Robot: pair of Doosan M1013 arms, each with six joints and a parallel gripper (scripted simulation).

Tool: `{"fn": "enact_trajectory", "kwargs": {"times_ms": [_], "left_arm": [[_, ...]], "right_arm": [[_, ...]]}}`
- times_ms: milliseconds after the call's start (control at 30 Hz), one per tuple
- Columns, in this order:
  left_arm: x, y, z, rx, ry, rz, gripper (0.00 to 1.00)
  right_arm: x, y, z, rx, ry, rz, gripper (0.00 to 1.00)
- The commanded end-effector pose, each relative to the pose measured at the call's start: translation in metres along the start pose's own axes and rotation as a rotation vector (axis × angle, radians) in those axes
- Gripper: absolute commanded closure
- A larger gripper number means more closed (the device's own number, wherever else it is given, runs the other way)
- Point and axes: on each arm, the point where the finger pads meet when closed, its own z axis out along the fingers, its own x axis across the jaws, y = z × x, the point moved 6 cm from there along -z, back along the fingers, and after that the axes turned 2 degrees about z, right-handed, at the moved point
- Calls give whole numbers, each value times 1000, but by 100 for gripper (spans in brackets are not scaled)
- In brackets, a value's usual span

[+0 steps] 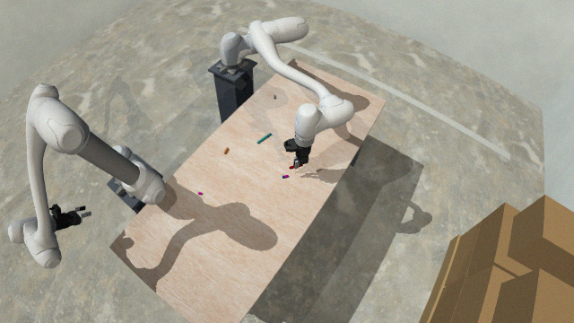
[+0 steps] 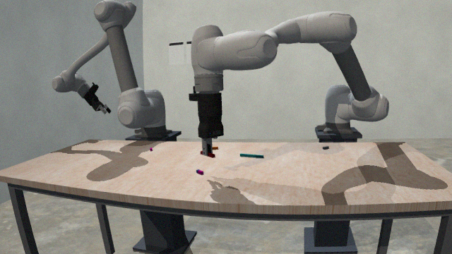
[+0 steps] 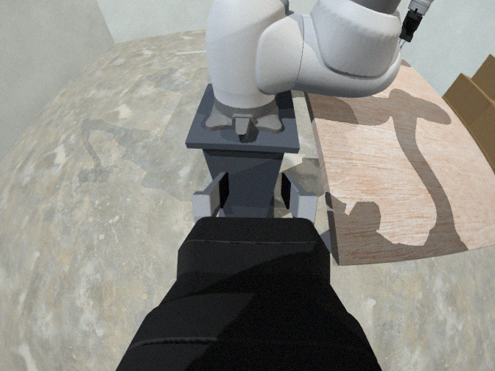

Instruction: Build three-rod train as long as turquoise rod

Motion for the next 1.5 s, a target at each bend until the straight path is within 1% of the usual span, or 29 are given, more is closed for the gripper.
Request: {"fn": "enact_trajectory", "kwargs": {"times_ms": [0,100,167,367,533,1467], "left_arm": [[0,0,10,-1,-2,0,76],[0,0,23,-1,-2,0,76],[0,0,23,-1,-2,0,76],[-1,0,47,-1,-2,0,76],[-1,0,57,-1,-2,0,76],[-1,0,59,-1,-2,0,76]], "right_arm": [[0,0,0,-1,0,0,0],[0,0,0,-1,0,0,0],[0,0,0,-1,0,0,0],[0,0,0,-1,0,0,0],[0,0,0,-1,0,0,0],[0,0,0,-1,0,0,0]]}}
